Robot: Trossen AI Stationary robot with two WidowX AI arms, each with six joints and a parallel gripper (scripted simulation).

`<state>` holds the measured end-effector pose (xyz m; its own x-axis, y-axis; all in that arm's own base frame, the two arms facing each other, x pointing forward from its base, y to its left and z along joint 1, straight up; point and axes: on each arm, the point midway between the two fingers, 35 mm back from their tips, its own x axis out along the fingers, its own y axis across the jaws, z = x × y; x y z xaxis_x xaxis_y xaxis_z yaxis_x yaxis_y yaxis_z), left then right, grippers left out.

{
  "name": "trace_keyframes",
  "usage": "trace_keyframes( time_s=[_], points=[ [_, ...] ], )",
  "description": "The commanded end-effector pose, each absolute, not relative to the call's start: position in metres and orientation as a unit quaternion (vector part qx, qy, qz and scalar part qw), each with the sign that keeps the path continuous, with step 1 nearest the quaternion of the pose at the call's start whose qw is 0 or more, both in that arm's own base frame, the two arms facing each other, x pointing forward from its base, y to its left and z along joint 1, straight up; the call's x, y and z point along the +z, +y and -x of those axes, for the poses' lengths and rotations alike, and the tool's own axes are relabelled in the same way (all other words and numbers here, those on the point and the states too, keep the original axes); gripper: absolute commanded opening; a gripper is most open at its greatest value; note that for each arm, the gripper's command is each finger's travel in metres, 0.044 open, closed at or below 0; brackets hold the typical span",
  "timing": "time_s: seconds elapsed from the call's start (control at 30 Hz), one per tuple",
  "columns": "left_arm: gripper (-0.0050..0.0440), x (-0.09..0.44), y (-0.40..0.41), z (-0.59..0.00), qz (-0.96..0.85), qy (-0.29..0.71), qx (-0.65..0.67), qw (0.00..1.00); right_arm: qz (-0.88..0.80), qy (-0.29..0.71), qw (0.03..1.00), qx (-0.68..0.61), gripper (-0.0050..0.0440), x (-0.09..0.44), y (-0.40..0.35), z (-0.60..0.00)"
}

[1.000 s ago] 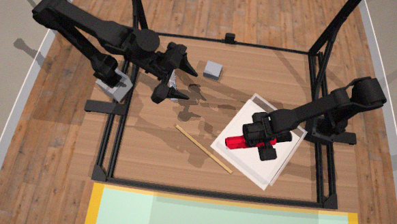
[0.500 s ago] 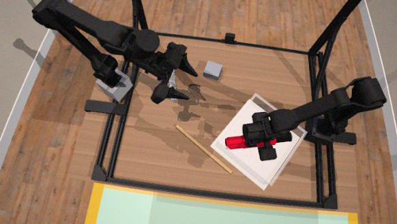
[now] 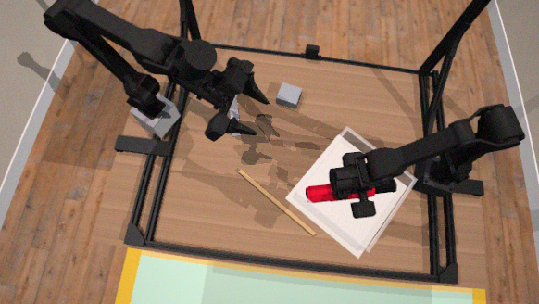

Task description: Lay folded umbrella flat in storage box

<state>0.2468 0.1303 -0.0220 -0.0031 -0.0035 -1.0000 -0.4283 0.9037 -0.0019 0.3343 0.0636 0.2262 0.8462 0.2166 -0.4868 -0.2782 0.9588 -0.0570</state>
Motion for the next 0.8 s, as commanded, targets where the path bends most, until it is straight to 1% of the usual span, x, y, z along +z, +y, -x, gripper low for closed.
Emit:
trace_keyframes(
  time_s=[0.0,0.13,0.33,0.57,0.77],
  points=[
    [0.04,-0.018,0.131,-0.248,0.154,0.69,0.154,0.69,0.064,0.245,0.959,0.129,0.04,0.226,0.064,-0.334],
    [0.04,0.035,0.132,-0.248,0.155,0.69,0.155,0.69,0.064,0.245,0.959,0.129,0.04,0.226,0.064,-0.334],
    [0.04,0.043,0.128,-0.242,0.156,0.689,0.156,0.691,0.064,0.245,0.959,0.129,0.04,0.226,0.064,-0.334],
    [0.04,0.072,0.095,-0.181,0.166,0.677,0.167,0.697,0.064,0.245,0.959,0.129,0.04,0.226,0.064,-0.334],
    [0.04,0.074,0.066,-0.128,0.176,0.666,0.177,0.703,0.064,0.245,0.959,0.129,0.04,0.226,0.064,-0.334]
  ],
)
